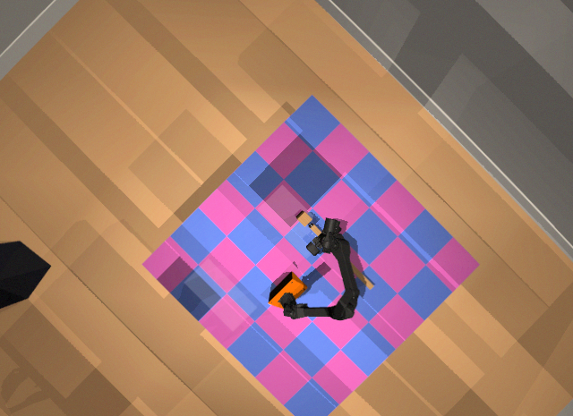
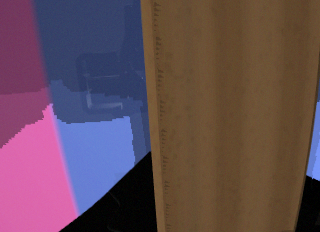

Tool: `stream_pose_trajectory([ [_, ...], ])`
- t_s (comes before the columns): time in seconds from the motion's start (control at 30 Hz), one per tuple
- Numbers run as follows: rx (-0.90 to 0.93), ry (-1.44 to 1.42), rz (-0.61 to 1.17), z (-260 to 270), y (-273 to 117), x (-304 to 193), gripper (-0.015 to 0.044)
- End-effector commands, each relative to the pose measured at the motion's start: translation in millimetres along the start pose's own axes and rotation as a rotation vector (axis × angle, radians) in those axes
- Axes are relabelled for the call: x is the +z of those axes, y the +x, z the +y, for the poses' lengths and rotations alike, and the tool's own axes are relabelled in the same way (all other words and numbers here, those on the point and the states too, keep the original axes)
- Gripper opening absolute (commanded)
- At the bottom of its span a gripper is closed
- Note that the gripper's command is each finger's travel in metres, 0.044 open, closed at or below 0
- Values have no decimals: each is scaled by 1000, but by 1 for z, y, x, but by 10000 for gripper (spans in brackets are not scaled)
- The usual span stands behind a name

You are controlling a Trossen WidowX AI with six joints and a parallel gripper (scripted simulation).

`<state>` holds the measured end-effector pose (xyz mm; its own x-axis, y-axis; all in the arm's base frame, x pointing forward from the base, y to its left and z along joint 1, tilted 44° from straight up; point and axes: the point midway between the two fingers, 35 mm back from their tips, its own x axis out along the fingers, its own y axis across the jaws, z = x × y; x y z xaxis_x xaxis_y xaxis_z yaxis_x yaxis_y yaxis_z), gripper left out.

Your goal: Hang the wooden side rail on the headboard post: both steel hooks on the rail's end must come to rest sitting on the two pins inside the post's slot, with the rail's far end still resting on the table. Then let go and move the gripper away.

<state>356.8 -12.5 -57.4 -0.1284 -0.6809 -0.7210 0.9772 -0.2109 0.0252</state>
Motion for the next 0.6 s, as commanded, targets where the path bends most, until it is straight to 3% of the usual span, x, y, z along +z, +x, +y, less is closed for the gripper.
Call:
stream_pose_trajectory([
  [0.0, 5, -3, 3, -1, -3, -3, 0],
  [0.57, 5, -3, 3, -1, -3, -4, 0],
])
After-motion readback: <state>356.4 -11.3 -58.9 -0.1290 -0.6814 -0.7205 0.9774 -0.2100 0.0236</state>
